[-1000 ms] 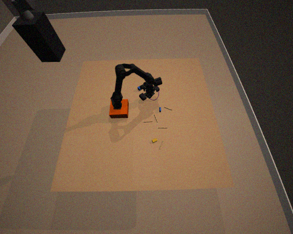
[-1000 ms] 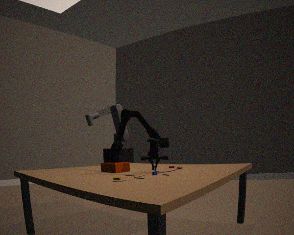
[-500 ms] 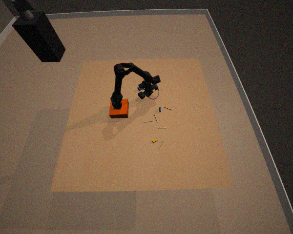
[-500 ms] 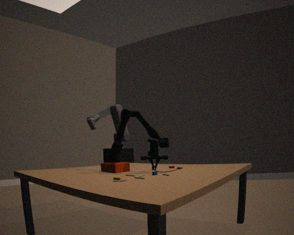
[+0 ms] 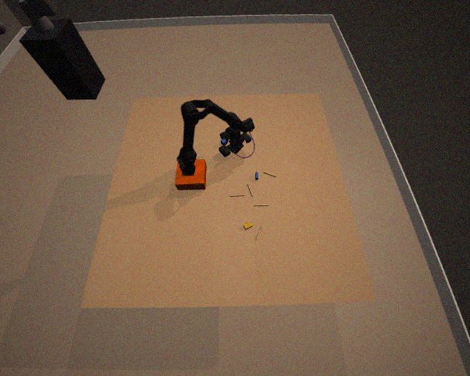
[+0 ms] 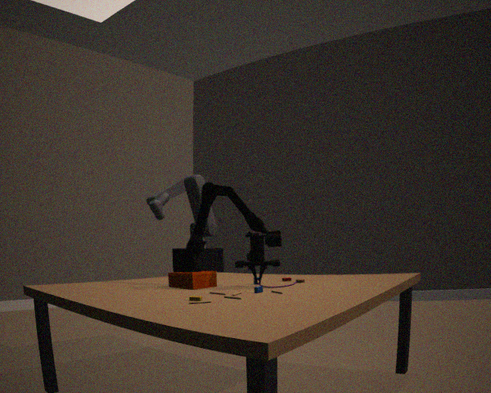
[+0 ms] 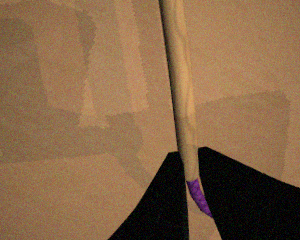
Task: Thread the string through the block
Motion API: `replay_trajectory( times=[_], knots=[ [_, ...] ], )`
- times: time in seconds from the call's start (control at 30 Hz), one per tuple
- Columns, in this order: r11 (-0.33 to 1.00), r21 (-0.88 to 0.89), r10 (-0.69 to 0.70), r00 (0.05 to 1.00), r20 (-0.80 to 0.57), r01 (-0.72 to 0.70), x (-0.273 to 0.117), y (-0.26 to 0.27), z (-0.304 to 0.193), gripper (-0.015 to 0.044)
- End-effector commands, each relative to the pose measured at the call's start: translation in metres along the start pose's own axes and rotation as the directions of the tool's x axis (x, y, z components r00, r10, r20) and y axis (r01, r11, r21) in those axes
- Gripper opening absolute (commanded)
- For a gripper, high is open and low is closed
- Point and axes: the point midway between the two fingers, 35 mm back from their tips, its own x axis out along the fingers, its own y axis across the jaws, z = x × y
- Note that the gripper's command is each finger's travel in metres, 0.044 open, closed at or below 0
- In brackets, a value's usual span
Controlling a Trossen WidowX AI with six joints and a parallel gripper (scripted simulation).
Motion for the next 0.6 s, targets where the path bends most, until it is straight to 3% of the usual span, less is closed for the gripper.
replay_trajectory(
  times=[0.0, 0.57],
  knots=[
    [1.0, 0.003, 0.0, 1.0, 0.004, 0.0, 0.0, 0.002, 0.006, 0.0],
    [1.0, 0.003, 0.001, 1.0, 0.002, -0.001, 0.0, 0.005, 0.027, 0.0]
  ],
)
